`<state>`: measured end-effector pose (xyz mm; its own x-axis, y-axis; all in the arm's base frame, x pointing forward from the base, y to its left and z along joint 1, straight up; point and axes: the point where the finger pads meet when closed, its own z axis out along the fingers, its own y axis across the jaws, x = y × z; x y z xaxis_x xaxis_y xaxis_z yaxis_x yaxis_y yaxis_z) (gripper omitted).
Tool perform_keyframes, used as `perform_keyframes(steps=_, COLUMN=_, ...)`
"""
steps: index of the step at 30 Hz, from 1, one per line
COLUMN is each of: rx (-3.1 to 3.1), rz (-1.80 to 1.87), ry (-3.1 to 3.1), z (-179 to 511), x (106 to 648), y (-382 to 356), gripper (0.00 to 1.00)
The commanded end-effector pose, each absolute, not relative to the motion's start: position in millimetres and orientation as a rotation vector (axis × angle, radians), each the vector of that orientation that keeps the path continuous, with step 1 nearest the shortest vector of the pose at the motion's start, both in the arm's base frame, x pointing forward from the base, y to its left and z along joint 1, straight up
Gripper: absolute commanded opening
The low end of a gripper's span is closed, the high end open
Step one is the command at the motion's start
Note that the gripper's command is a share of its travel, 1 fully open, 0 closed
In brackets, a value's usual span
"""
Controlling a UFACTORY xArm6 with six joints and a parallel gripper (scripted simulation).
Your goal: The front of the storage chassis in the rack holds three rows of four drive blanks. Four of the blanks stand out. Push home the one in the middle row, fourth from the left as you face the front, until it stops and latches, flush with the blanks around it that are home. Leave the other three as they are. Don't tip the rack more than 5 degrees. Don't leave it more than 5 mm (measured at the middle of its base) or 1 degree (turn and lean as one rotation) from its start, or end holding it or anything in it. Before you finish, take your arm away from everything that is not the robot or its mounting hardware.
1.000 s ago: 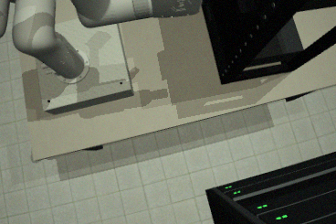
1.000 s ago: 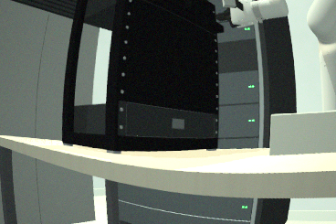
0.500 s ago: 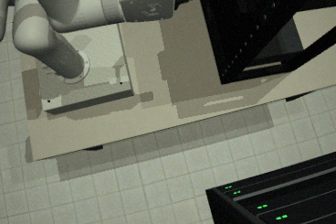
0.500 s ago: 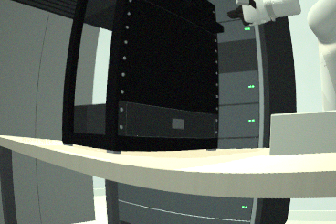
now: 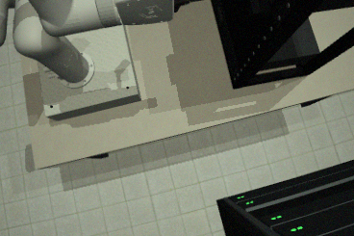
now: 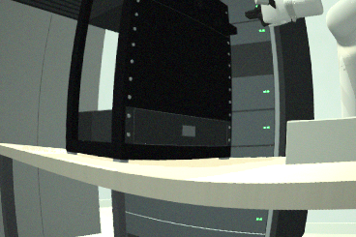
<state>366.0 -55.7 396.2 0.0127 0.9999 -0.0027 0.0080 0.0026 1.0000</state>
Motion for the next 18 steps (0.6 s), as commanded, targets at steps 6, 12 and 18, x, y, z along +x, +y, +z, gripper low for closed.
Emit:
perform_keyframes(steps=6, rx=1.216, rz=1.197, ry=1.207, z=398.1, x=327.2, y=-54.7, gripper=0.00)
perform_keyframes(steps=12, rx=1.216, rz=1.197, ry=1.207, z=398.1, x=293.6, y=-54.3, gripper=0.00)
perform_keyframes(steps=18, rx=1.216, rz=1.197, ry=1.207, z=398.1, x=264.1, y=-54.0, gripper=0.00)
